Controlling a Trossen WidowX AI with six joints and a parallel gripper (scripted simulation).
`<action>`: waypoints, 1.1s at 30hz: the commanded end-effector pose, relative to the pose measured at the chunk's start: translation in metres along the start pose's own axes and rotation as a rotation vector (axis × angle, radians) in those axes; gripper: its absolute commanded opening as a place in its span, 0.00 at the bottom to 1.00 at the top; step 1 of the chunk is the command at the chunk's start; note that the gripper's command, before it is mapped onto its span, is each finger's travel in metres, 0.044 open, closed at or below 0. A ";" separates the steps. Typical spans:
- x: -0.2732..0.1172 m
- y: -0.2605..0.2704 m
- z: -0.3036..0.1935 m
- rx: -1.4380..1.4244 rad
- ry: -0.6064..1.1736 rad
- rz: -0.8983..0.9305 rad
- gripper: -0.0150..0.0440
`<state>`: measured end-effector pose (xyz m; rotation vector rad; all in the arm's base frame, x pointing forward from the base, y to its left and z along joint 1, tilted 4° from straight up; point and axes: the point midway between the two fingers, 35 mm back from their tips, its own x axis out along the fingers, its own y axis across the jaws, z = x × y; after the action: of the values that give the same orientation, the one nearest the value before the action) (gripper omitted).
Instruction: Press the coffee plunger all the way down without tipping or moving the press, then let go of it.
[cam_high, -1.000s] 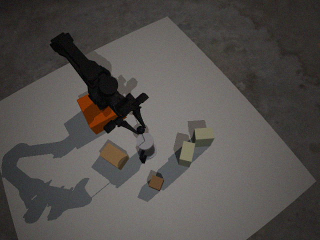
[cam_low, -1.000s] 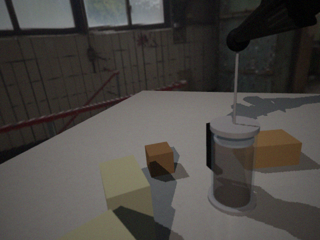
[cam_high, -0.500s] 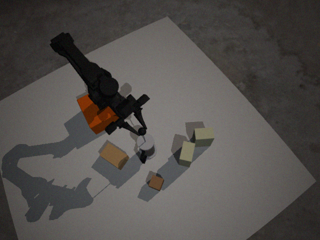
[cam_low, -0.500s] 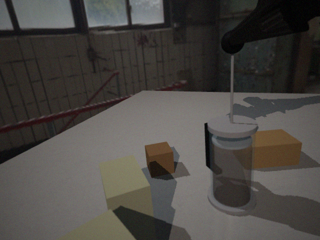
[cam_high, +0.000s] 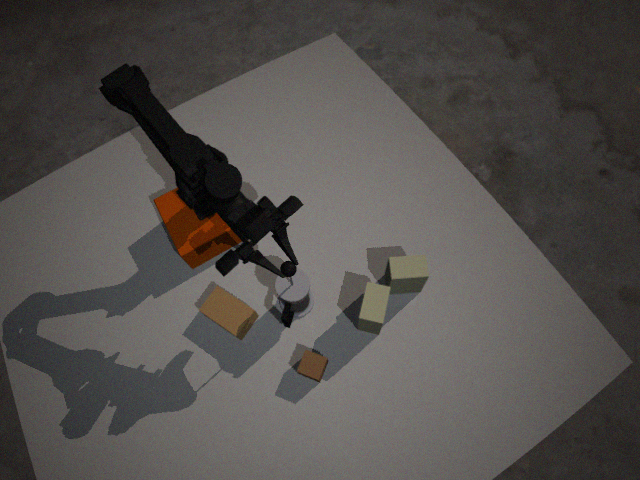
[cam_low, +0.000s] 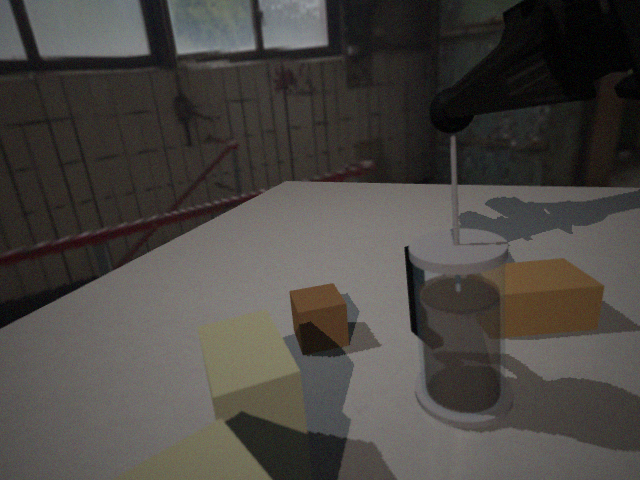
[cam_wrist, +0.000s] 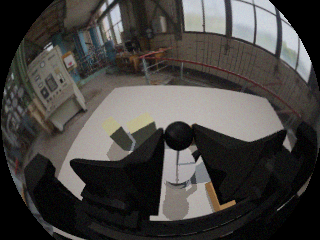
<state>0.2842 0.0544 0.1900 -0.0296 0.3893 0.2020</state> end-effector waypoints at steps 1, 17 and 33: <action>0.008 0.000 -0.022 0.007 0.051 -0.003 0.46; 0.024 0.000 -0.043 0.007 0.051 -0.003 0.46; 0.042 0.001 -0.057 0.007 0.050 -0.003 0.46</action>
<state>0.3029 0.0595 0.1404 -0.0305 0.3859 0.2011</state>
